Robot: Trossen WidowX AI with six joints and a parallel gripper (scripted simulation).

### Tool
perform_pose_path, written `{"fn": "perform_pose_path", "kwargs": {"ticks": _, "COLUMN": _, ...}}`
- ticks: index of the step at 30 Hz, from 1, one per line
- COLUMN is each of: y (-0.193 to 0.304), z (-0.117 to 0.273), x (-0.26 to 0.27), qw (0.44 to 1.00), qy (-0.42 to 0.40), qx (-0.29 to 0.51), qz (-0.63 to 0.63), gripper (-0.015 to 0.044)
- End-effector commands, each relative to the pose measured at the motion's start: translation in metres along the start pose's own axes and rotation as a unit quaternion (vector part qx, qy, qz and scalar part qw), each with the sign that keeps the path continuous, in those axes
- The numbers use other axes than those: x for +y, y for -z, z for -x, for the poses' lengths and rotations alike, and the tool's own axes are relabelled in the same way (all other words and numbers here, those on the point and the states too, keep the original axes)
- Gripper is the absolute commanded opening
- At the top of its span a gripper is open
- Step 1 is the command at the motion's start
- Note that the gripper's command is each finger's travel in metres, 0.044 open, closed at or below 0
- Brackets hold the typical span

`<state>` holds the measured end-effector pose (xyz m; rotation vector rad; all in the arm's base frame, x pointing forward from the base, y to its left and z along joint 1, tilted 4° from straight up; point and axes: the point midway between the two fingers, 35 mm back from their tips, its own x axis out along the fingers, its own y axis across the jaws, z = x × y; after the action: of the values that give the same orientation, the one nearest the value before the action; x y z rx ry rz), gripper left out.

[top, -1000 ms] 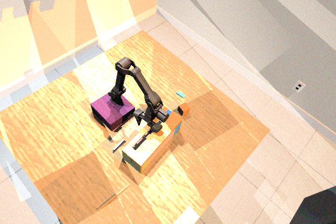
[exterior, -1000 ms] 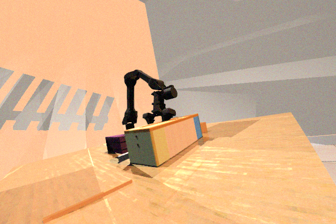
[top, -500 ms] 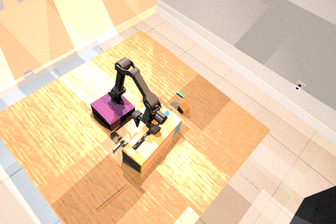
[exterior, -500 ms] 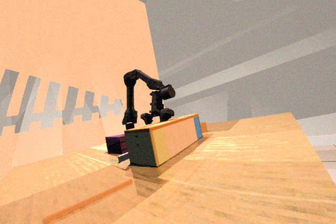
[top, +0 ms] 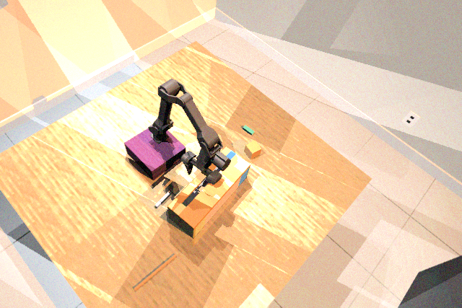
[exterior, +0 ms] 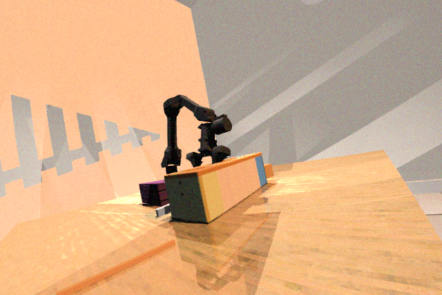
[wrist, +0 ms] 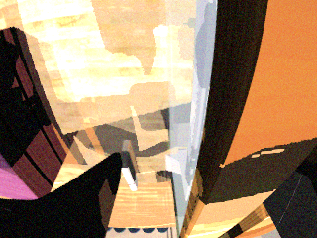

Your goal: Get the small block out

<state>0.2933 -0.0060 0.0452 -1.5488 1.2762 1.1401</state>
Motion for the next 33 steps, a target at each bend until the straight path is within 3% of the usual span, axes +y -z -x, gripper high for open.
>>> {"fn": "perform_pose_path", "kwargs": {"ticks": 1, "y": 0.001, "z": 0.0, "x": 0.0, "qw": 1.0, "qy": -0.001, "qx": 0.0, "qz": -0.002, "gripper": 0.04}}
{"fn": "perform_pose_path", "kwargs": {"ticks": 33, "y": 0.015, "z": -0.005, "x": 0.0, "qw": 1.0, "qy": -0.001, "qx": 0.001, "qz": -0.002, "gripper": 0.04}}
